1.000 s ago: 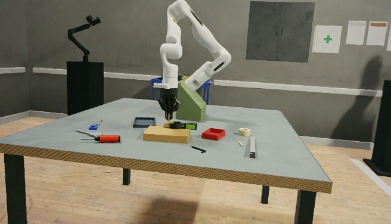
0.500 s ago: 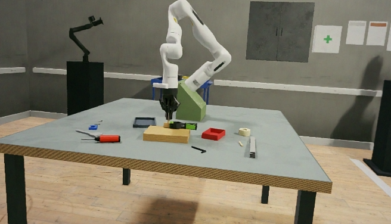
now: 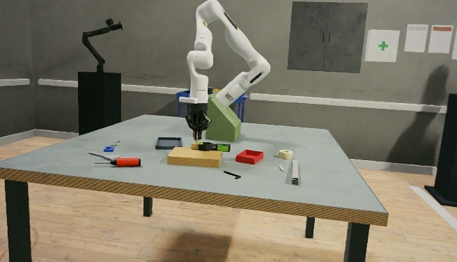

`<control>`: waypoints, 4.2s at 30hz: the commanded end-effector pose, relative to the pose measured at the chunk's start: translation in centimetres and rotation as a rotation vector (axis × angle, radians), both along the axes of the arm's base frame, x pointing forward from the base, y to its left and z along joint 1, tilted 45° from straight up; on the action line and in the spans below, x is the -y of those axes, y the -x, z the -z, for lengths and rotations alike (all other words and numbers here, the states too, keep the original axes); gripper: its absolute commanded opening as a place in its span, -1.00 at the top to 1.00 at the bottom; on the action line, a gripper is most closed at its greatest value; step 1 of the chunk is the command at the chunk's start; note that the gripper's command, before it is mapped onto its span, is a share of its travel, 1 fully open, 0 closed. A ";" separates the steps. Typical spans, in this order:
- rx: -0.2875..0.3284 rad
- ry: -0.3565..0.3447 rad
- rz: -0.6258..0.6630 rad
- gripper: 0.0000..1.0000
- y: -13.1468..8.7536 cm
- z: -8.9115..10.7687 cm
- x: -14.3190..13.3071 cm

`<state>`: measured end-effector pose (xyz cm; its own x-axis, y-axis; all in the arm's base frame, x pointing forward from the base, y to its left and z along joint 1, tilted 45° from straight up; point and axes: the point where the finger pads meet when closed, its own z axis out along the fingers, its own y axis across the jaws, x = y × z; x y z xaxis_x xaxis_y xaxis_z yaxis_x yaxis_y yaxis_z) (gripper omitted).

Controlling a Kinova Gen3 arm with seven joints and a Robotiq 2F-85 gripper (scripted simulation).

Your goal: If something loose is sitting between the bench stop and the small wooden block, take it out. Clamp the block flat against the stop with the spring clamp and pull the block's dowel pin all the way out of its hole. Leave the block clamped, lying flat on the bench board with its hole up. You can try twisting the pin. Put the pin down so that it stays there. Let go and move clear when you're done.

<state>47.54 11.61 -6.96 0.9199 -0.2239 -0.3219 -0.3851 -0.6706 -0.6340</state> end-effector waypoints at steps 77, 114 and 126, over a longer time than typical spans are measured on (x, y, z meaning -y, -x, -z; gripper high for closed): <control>0.527 -0.053 -0.521 0.80 -0.1 -0.1 0.2; 0.748 -0.076 -0.741 0.80 -0.1 -0.1 0.2; 0.813 -0.083 -0.805 0.80 -0.1 -0.2 0.2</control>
<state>47.55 11.50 -6.87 0.7492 0.5047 0.4289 0.6583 -0.4954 -0.5668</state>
